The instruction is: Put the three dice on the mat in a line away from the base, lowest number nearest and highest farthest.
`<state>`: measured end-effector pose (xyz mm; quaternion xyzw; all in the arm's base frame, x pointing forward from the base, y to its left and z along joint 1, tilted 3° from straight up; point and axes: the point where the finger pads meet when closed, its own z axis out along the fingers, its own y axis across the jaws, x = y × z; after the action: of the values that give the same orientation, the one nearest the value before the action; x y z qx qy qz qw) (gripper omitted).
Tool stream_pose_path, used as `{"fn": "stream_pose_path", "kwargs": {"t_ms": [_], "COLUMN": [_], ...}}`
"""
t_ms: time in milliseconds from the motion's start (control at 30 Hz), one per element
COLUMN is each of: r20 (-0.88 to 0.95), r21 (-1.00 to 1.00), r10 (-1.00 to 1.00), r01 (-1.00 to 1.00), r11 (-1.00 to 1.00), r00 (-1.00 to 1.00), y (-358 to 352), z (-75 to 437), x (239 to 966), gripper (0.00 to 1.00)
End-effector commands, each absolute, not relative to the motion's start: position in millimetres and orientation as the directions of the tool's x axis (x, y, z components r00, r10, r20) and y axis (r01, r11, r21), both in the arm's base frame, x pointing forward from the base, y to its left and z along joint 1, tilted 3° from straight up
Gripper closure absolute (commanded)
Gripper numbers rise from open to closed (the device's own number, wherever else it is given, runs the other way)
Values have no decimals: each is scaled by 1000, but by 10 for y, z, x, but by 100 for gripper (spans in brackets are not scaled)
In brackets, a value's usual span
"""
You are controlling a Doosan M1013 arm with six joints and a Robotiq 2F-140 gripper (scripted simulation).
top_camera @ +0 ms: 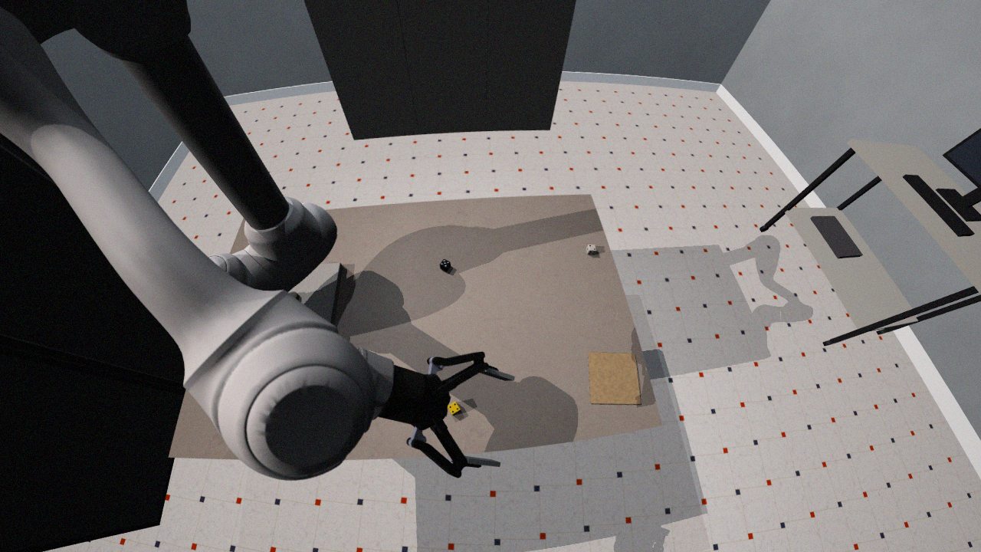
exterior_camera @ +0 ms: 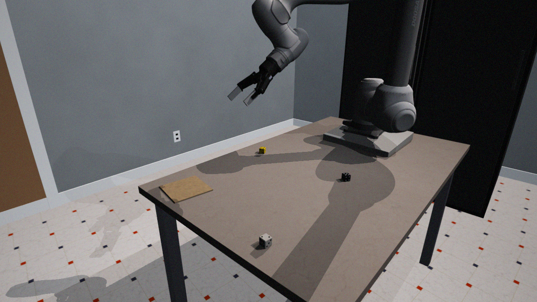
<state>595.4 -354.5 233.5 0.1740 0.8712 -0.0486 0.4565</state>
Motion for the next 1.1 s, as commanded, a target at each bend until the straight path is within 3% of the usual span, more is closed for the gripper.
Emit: {"fn": "stream_pose_path", "kwargs": {"t_ms": [0, 600, 1067], "r20": [-813, -813, -750], "r21": [74, 70, -140], "r10": [258, 252, -119], "r01": [348, 342, -21], "r11": [935, 937, 990], "r00": [-522, -525, -651], "y": [-3547, -3540, -3135], "z": [2343, 2342, 2213], "x": [5956, 5963, 6180], "gripper": [0, 0, 0]}}
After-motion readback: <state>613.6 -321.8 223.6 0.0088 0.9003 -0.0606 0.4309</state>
